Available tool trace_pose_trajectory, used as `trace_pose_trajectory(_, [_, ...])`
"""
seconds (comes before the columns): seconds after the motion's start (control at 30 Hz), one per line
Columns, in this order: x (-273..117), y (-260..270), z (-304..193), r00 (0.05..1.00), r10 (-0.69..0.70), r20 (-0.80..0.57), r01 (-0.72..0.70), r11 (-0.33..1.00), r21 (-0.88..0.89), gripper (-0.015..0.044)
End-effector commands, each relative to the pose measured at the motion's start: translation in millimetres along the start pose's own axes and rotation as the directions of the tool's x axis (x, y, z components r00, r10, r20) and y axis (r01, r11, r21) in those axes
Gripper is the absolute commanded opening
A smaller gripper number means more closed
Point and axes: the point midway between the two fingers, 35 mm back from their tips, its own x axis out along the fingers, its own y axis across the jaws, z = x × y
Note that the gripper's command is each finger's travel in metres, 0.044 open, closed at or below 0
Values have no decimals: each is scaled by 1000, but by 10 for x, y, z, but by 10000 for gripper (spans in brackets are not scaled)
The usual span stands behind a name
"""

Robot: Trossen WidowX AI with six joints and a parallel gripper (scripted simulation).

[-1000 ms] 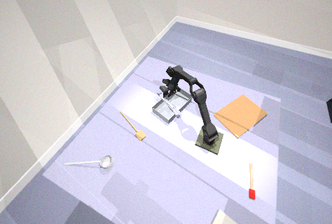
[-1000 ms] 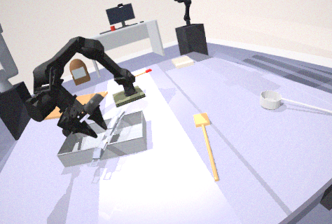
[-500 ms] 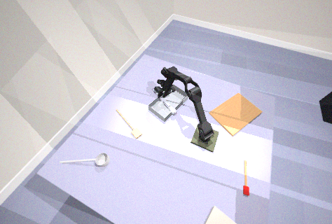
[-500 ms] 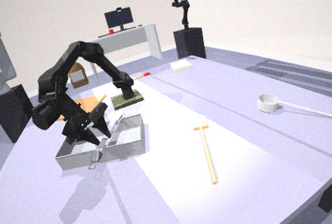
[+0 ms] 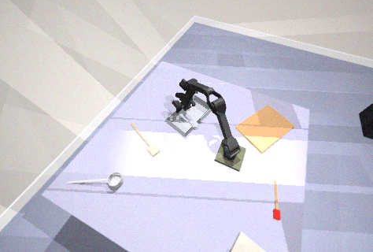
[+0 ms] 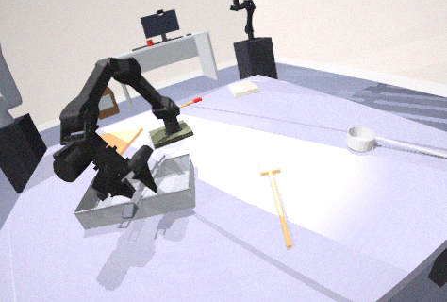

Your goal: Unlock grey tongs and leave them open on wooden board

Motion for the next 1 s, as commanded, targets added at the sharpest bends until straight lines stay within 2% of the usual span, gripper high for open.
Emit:
trace_pose_trajectory(0.0, [80, -6, -27, 1000, 4, -8, -4, 1000, 9, 260])
trace_pose_trajectory(0.2, [136, -5, -35, 1000, 4, -8, -4, 1000, 9, 260])
trace_pose_trajectory(0.4, [100, 3, -15, 1000, 1, -2, -1, 1000, 0, 102])
trace_pose_trajectory(0.73, [100, 3, -15, 1000, 1, -2, -1, 1000, 0, 36])
trace_pose_trajectory(0.97, [46, 32, -7, 1000, 1, -3, -1, 1000, 1, -148])
